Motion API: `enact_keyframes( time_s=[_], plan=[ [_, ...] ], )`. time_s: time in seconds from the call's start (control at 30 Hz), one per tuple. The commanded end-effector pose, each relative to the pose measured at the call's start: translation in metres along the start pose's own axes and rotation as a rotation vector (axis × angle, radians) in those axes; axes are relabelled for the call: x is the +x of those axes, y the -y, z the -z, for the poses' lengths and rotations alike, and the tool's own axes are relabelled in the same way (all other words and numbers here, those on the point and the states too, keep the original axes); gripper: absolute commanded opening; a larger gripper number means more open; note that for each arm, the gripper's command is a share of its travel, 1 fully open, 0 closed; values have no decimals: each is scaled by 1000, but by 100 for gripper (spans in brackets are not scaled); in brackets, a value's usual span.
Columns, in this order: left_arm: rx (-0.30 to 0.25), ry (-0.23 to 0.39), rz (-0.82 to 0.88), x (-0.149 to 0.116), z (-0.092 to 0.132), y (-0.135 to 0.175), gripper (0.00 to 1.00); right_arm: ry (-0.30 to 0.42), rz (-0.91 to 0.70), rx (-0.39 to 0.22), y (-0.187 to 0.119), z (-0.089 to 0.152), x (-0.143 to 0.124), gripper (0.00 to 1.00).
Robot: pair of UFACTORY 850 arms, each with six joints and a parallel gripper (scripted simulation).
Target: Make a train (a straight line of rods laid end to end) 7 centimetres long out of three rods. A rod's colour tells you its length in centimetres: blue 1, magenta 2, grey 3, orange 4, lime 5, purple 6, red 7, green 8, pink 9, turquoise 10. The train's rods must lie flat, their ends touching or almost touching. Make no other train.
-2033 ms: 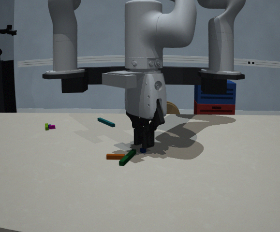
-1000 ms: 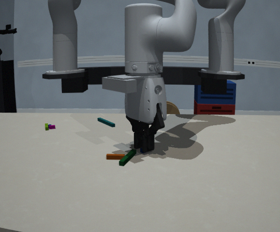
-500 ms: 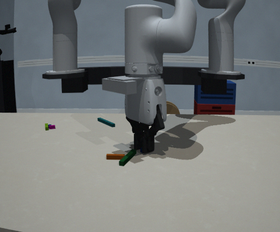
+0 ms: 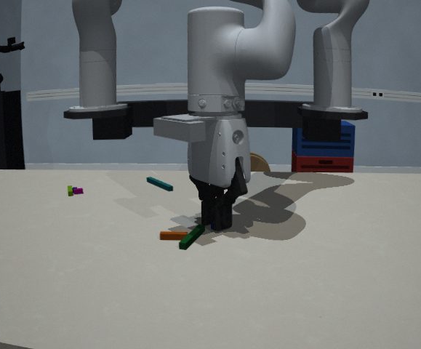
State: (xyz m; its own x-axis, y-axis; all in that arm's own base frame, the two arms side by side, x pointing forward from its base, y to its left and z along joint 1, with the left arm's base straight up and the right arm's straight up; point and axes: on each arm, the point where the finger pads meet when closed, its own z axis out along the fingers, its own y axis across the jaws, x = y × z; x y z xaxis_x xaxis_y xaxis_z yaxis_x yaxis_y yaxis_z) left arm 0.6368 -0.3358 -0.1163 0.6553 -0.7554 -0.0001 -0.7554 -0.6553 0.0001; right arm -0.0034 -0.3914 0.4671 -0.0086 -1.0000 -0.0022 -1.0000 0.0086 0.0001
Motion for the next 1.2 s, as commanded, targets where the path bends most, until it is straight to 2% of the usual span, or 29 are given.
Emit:
enact_keyframes(
  time_s=[0.0, 0.43, 0.47, 1.17],
  plan=[
    [1, -2, 0, 1, 1, 0, 26, -2, 0, 0, 0, 1, 0, 100],
    [1, -2, 0, 1, 1, 0, 26, -2, 0, 0, 0, 1, 0, 100],
    [1, -2, 0, 1, 1, 0, 6, -2, 0, 0, 0, 1, 0, 100],
    [1, -2, 0, 1, 1, 0, 6, -2, 0, 0, 0, 1, 0, 100]
  ],
)
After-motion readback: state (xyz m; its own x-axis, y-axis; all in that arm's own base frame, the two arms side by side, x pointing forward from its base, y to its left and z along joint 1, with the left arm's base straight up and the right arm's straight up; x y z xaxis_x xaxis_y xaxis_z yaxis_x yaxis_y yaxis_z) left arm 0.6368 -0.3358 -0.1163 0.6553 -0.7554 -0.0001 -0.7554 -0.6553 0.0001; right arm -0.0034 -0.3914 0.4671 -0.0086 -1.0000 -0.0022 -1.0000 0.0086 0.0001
